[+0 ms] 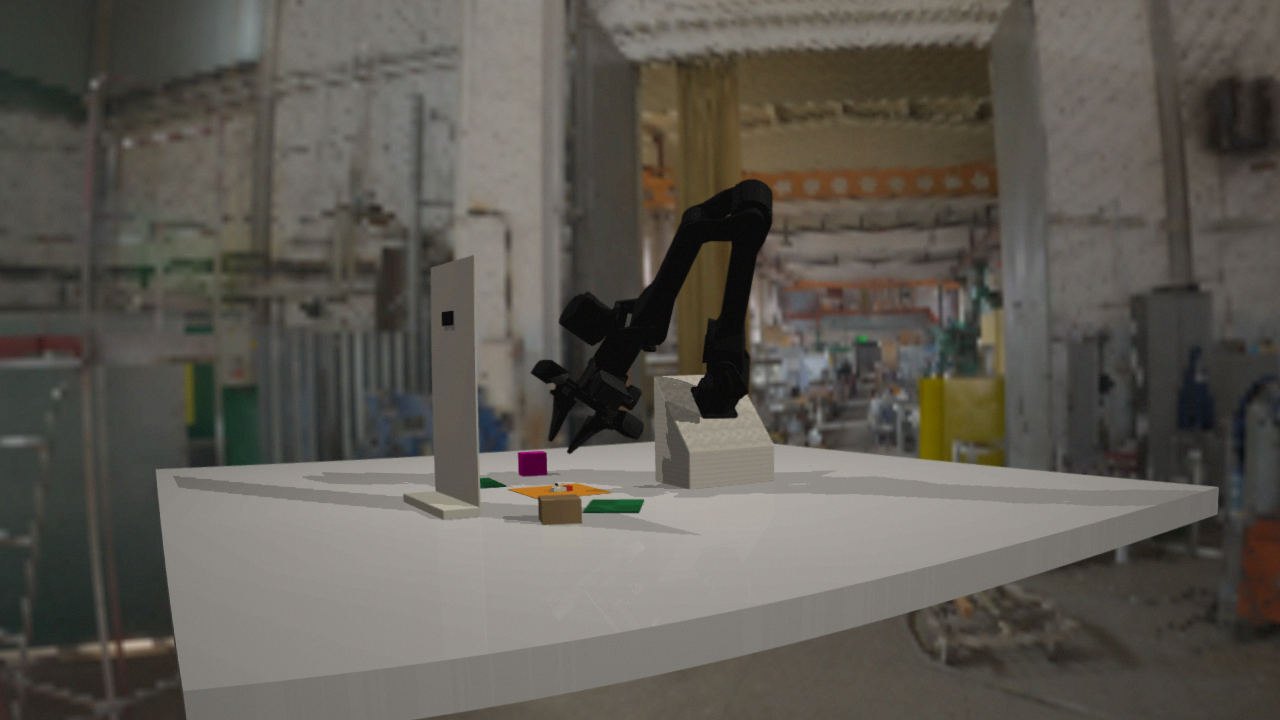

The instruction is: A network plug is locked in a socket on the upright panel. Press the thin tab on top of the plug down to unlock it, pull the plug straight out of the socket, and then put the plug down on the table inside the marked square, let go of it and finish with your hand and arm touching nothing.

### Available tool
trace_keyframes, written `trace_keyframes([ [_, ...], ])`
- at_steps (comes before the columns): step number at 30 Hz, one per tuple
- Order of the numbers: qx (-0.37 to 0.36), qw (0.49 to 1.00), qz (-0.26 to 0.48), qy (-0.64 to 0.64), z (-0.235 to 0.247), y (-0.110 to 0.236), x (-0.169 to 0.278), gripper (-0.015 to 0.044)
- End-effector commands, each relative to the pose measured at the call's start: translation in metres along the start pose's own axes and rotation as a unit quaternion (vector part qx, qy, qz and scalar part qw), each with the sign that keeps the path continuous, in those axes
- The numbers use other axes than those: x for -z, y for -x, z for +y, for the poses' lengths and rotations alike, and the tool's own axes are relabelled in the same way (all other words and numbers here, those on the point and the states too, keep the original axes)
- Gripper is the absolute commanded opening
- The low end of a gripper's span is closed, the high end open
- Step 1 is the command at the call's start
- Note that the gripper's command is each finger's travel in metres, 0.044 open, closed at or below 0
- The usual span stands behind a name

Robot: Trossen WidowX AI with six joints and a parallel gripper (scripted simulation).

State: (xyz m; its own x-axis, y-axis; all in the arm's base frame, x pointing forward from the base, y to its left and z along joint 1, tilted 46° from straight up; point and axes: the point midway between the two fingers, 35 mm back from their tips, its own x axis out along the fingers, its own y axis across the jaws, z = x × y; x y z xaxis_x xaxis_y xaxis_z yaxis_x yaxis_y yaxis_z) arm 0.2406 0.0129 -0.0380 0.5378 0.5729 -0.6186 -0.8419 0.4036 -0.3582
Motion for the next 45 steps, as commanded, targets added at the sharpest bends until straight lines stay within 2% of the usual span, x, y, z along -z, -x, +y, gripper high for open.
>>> trace_keyframes([
  [1, 0.001, 1.0, -0.002, 0.003, -0.003, 0.003, 0.0, 0.0156],
  [45, 0.004, 1.0, -0.005, 0.002, -0.022, 0.042, -0.003, 0.0156],
])
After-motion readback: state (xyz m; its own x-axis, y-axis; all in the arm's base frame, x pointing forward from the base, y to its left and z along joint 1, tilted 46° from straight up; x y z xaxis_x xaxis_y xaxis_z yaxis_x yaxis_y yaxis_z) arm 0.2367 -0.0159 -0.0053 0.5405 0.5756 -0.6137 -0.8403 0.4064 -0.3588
